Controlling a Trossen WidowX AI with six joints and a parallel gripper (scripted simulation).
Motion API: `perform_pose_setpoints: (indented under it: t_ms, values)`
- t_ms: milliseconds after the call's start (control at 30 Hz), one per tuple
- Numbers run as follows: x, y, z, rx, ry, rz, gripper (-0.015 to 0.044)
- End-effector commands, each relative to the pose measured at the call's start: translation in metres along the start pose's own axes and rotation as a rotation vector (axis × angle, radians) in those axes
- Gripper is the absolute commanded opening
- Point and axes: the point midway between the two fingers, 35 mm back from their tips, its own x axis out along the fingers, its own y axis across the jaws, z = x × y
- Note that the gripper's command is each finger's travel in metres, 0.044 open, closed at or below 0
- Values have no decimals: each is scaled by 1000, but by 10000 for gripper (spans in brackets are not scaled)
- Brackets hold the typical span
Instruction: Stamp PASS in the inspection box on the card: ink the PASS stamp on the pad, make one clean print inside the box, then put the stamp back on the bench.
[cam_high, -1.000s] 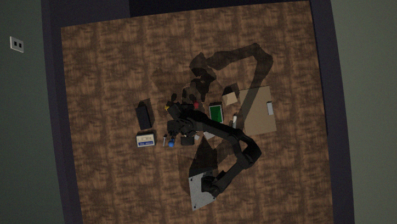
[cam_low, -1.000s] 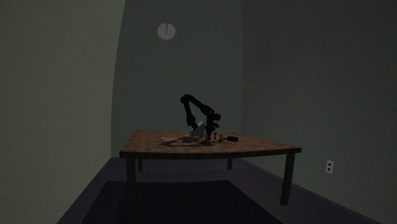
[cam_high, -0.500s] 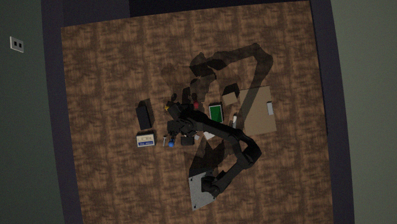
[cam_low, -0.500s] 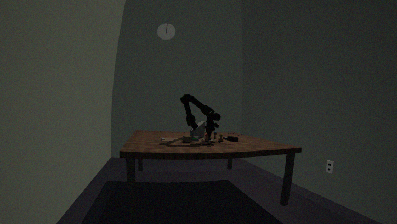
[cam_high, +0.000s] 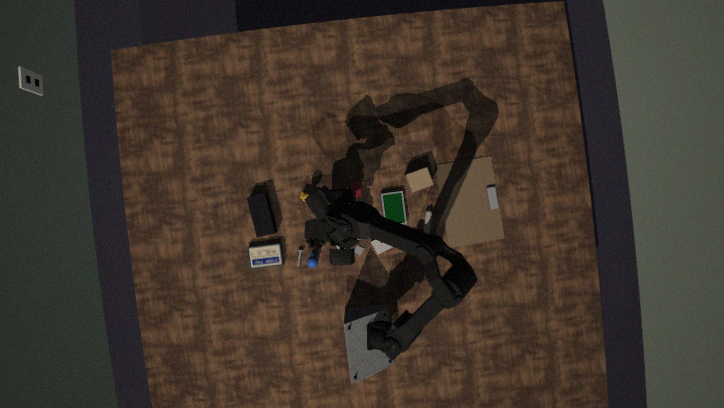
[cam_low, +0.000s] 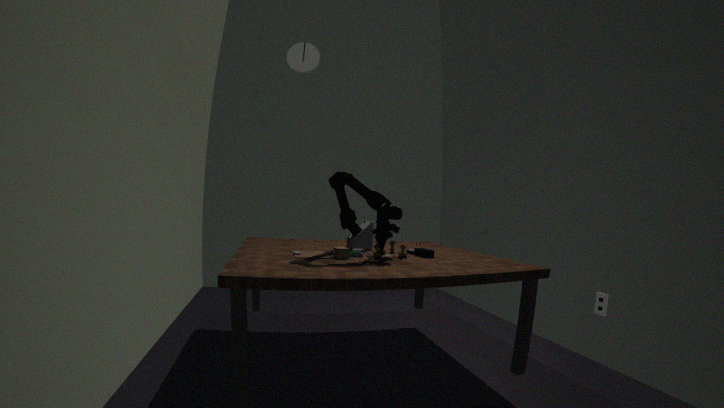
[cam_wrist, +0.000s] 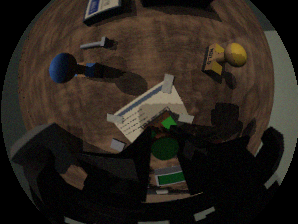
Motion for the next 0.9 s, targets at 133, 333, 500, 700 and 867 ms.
perform_pose_setpoints:
  t_ms: [133,333,500,700,867]
  values:
    - [1,-1,-1,-2,3,-2,0]
    - [-1,-1,-1,-2,3,-2,0]
    - [-4,-1,-1,-2,3,-2,0]
    - [-7,-1,0,-2,3,-2,0]
    - [-9,-1,0,-2,3,-2,0]
